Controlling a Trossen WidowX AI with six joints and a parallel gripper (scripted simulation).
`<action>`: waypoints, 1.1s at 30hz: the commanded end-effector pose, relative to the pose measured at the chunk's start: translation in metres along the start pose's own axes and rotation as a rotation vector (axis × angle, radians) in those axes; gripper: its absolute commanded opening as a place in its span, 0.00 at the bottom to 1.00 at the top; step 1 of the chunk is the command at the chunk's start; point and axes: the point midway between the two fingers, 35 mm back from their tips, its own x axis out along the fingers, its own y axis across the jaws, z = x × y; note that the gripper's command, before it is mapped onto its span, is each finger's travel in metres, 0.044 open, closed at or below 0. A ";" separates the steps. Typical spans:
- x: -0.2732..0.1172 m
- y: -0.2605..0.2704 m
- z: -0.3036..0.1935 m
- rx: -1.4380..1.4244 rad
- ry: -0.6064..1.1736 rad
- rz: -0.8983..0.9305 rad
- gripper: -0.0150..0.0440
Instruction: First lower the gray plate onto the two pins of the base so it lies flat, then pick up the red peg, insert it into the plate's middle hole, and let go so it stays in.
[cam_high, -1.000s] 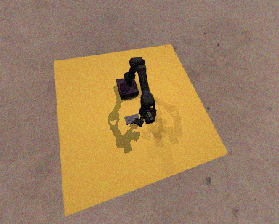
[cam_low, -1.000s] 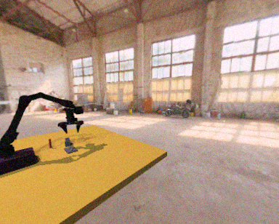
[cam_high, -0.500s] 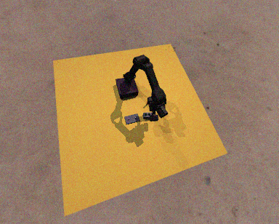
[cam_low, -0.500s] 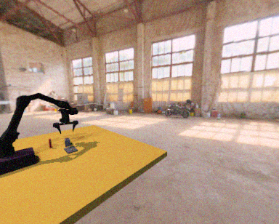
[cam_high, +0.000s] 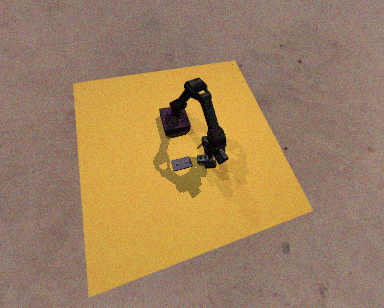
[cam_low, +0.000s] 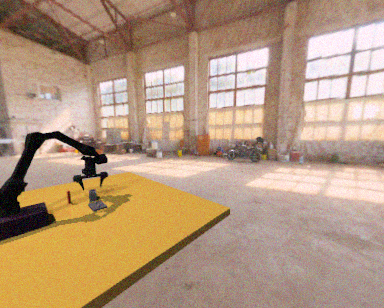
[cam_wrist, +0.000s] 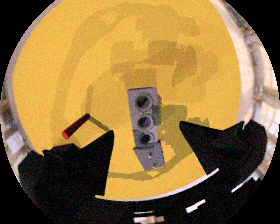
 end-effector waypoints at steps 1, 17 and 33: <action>0.007 0.001 0.001 -0.005 -0.005 0.003 1.00; 0.033 0.000 0.001 -0.004 -0.005 0.003 1.00; 0.059 0.001 0.001 -0.006 -0.006 0.003 1.00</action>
